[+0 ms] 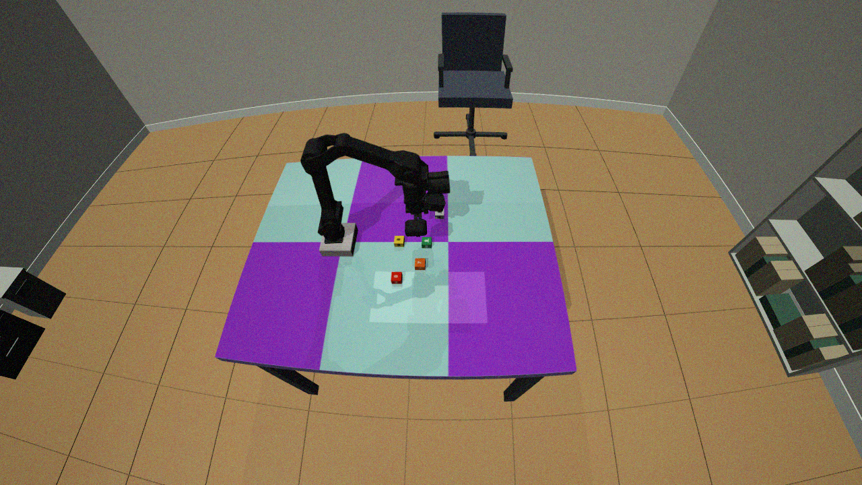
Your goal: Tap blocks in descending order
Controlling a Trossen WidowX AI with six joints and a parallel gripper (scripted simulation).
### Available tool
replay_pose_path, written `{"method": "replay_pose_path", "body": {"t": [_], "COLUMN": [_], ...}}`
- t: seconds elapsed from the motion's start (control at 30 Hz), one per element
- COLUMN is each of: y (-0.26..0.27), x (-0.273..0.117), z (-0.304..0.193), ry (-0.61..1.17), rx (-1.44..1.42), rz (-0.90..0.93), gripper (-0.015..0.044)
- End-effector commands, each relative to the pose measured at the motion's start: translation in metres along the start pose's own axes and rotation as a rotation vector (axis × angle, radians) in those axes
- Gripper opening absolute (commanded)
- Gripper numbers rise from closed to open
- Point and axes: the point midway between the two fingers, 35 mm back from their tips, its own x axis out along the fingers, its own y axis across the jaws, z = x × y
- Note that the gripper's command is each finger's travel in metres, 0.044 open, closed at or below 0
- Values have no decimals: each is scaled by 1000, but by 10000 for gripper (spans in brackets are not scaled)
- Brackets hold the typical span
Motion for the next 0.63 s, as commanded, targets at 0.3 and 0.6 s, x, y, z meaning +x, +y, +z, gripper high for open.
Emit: {"method": "replay_pose_path", "body": {"t": [0.3,0.6], "y": [174,199], "x": [-43,-50], "z": [-23,-37], "ry": [20,24], "rx": [46,55], "rz": [16,15], "gripper": [400,400]}}
